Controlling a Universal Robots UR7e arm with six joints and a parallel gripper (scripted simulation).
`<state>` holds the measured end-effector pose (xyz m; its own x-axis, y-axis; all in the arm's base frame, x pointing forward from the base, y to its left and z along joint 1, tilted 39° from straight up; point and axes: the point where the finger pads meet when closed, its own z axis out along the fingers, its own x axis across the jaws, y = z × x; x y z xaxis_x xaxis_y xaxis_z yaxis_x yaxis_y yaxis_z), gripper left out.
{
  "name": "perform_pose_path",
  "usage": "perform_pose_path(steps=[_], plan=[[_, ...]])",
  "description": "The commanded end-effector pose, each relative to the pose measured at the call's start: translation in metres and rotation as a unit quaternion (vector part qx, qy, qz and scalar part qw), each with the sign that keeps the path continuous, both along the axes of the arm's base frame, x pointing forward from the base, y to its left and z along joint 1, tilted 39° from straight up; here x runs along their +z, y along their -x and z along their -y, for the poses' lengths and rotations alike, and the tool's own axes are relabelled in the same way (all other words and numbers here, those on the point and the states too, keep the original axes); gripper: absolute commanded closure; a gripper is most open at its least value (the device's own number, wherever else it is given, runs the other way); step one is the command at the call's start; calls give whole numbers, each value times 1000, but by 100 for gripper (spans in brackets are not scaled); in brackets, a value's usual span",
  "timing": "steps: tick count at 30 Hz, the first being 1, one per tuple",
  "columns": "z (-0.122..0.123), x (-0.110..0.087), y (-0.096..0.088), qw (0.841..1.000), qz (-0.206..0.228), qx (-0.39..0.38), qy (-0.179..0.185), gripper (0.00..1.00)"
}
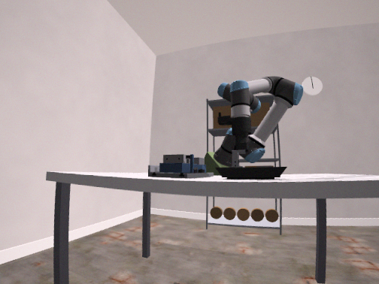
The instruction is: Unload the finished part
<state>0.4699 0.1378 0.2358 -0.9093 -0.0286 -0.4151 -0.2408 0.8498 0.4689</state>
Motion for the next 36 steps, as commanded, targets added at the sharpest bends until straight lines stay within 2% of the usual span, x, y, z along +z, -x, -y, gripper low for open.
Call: perform_pose_path(steps=[1, 28, 36], plan=[[0, 0, 0, 1000, 1, 0, 0, 0], [0, 1, 0, 1000, 1, 0, 0, 0], [6, 9, 4, 1000, 1, 0, 0, 0]])
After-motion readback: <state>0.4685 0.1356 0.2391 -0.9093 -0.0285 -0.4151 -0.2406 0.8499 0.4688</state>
